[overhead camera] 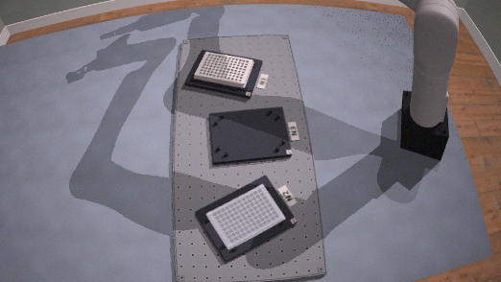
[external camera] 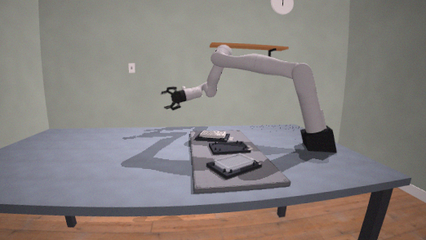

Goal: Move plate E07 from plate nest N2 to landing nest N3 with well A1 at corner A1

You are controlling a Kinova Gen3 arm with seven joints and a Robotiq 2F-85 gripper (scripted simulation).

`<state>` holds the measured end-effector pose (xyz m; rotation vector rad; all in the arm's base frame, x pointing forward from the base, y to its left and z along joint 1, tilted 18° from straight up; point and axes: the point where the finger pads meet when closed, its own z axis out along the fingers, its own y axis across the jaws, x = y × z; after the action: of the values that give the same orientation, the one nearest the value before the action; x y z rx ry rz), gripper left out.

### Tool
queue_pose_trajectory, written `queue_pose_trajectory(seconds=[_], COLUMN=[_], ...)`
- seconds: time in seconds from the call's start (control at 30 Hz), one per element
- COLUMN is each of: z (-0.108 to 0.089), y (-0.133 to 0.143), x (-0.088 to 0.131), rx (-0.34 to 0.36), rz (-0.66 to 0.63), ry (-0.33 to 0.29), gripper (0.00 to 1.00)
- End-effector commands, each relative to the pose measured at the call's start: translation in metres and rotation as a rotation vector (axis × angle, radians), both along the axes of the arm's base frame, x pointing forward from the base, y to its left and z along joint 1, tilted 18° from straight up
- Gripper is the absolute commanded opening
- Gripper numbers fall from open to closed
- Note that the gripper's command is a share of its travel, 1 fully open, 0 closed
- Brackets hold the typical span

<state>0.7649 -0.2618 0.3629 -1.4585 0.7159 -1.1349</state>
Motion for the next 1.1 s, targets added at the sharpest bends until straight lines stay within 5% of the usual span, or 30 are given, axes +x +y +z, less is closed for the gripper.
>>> queue_pose_trajectory(seconds=[0.0, 0.53, 1.07], z=[0.002, 0.002, -0.016], y=[0.0, 0.0, 0.038], x=[0.0, 0.0, -0.027], rx=[-0.001, -0.001, 0.061], rz=[0.0, 0.0, -0.084], ry=[-0.003, -0.003, 0.105], gripper=[1.0, 1.0, 1.0])
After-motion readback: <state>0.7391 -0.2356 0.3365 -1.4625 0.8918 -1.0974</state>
